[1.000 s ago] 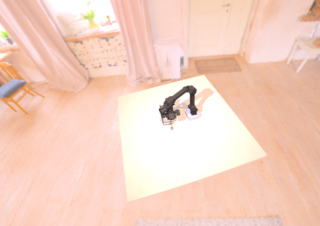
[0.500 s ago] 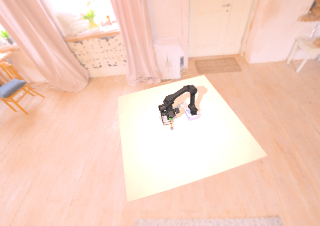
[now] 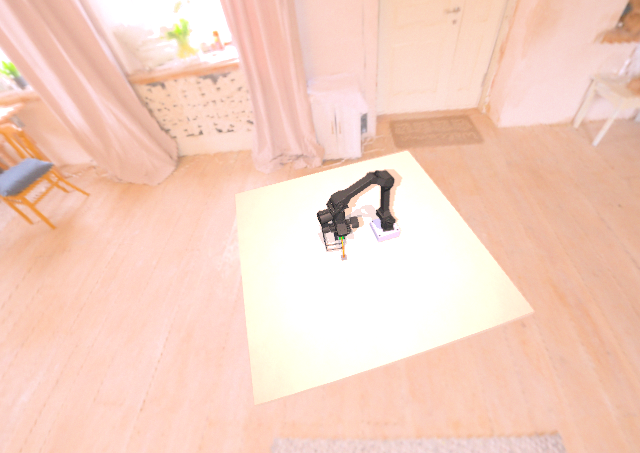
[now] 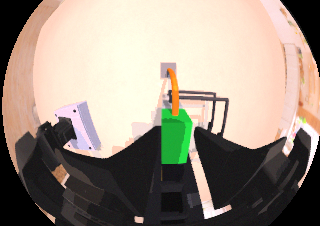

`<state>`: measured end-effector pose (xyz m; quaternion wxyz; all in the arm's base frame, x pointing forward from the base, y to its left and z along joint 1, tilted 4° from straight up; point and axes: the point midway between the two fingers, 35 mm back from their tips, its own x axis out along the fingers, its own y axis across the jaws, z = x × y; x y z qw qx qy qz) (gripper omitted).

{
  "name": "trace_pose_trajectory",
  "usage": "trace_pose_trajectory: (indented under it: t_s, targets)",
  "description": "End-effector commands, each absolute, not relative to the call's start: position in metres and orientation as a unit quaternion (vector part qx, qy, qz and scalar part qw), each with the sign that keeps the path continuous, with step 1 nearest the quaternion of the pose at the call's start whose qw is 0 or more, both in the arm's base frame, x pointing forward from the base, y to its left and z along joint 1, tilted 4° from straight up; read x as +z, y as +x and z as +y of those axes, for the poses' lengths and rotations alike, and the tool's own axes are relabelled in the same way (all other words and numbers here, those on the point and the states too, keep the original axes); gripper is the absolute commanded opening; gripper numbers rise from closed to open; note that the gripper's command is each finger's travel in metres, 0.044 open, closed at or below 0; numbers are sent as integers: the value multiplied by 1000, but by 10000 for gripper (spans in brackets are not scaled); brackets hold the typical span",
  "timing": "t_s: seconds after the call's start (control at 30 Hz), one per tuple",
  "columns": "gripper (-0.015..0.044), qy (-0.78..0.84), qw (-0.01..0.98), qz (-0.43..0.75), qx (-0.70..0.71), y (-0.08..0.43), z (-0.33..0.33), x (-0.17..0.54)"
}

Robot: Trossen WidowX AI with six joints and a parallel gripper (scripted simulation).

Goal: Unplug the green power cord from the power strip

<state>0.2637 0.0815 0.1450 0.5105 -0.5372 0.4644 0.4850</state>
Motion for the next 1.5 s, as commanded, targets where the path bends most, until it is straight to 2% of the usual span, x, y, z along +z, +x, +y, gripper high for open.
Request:
trace_pose_trajectory:
  t_s: [0.0, 0.07, 0.37, 0.4, 1.47]
  targets:
    - [134, -537, 510, 464, 485, 264, 81, 145]
    - [81, -537, 510, 464, 485, 264, 81, 145]
    - [21, -537, 510, 464, 485, 264, 81, 145]
    - [0, -537, 510, 464, 485, 264, 82, 145]
    - [0, -535, 511, 463, 488, 261, 129, 148]
